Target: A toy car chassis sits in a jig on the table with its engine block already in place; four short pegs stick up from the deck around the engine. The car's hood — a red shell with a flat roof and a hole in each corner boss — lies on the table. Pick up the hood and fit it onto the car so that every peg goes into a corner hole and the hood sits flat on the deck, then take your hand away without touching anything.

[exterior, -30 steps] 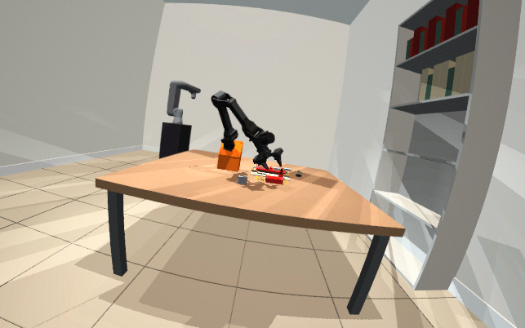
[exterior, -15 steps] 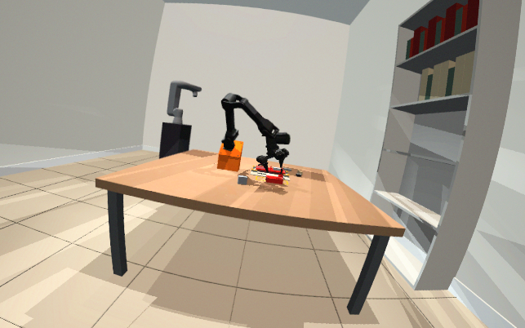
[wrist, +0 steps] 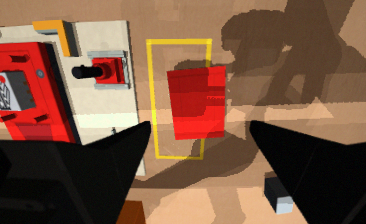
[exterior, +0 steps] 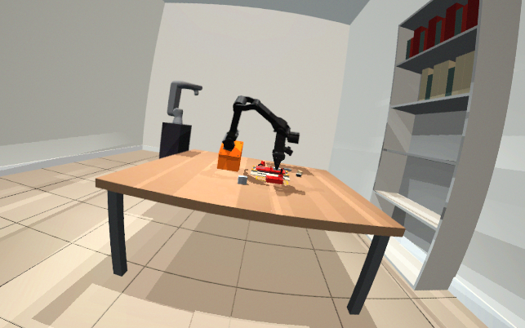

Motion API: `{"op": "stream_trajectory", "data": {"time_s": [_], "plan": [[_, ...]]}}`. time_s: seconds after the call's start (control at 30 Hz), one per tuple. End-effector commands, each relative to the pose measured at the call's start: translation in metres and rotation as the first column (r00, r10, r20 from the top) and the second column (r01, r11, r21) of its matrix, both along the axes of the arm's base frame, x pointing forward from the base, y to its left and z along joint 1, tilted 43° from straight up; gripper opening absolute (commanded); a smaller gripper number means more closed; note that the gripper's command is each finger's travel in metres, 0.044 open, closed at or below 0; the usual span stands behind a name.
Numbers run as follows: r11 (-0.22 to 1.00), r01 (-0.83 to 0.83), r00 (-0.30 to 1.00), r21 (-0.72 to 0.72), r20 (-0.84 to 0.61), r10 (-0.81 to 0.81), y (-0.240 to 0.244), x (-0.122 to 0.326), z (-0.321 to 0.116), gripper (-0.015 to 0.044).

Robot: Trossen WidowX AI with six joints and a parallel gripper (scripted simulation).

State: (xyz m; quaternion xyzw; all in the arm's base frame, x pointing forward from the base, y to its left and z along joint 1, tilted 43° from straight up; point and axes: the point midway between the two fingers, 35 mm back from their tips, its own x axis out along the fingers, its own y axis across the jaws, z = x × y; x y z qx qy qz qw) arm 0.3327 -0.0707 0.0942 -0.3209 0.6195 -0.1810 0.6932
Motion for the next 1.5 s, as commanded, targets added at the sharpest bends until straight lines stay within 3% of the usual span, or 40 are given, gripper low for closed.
{"op": "stream_trajectory", "data": {"time_s": [0.0,1.47], "plan": [[0.998,-0.046,0.997,-0.036,-0.062,0.044,-0.001,0.001,0.001,0.044],[0.998,-0.046,0.997,-0.036,-0.062,0.044,-0.024,0.007,-0.025,0.044]]}}
